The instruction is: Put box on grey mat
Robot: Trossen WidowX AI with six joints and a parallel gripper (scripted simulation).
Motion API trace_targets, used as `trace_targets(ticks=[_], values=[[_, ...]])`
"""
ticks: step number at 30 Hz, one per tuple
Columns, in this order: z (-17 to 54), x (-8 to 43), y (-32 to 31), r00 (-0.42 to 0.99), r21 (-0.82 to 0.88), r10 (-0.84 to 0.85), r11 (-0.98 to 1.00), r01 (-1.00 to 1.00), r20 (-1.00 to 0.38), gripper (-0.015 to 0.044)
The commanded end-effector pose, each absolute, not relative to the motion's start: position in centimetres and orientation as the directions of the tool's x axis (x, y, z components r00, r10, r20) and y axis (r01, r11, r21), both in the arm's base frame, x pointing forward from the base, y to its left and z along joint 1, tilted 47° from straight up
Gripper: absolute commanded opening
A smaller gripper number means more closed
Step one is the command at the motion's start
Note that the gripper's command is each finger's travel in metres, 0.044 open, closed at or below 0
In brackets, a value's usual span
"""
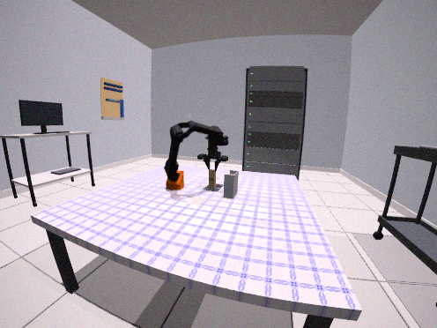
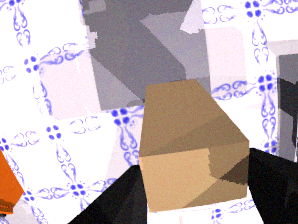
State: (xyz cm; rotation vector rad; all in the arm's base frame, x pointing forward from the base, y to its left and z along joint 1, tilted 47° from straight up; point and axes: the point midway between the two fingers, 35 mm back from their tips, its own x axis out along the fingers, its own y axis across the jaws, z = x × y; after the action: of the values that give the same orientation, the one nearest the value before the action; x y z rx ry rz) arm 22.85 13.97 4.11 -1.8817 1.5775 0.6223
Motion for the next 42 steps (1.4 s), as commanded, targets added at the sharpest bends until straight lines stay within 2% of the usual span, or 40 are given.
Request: trace_targets(ticks=[1, 25, 28, 29, 42], values=[[3.3, 21.8, 14.2, 0.178, -0.144, -0.706, -0.109, -0.984, -0.685, 0.0151], [2.1, 21.8, 13.2, 0.178, -0.145, -0.707, -0.108, -0.984, -0.684, 0.0151], [2.2, 21.8, 13.3, 0.176, -0.146, -0.705, -0.103, -0.984, -0.687, 0.0230], [2.2, 21.8, 13.3, 0.176, -0.146, -0.705, -0.103, -0.984, -0.687, 0.0235], [3.3, 21.5, 14.4, 0.178, -0.144, -0.707, -0.108, -0.984, -0.685, 0.0235]])
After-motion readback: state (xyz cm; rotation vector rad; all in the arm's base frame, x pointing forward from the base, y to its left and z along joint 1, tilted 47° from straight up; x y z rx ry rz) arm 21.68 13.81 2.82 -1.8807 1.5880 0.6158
